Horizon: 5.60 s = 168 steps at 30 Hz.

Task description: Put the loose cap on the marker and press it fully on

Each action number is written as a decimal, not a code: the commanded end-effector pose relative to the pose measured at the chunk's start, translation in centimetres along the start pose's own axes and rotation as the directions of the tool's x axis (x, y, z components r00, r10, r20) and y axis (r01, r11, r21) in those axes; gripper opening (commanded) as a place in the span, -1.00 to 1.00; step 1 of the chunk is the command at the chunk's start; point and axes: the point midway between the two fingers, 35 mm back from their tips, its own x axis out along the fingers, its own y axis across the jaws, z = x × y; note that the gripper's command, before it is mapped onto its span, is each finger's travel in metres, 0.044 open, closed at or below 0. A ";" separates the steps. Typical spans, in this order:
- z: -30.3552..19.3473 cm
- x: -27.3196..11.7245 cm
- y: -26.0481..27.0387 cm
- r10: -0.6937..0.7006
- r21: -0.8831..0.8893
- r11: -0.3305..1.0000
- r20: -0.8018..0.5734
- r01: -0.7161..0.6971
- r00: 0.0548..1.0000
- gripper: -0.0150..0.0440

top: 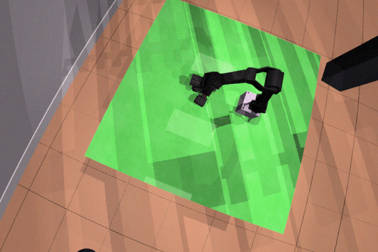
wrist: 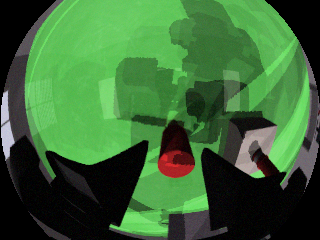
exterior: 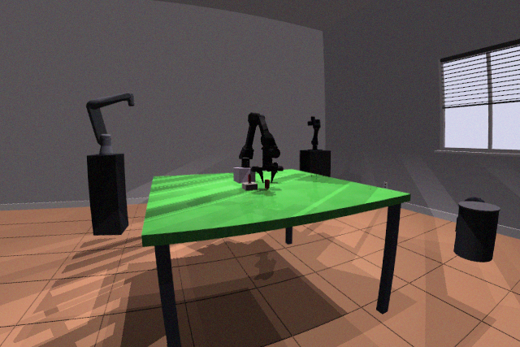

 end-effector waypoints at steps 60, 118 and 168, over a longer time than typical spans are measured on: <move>0.5 -6.4 -4.6 -0.002 0.001 1.000 -0.006 0.002 1.000 -0.49; -0.1 -4.2 -11.0 -0.006 0.000 1.000 -0.008 0.006 1.000 -0.49; -0.4 -9.9 -10.8 -0.006 -0.208 0.978 -0.009 0.005 1.000 0.56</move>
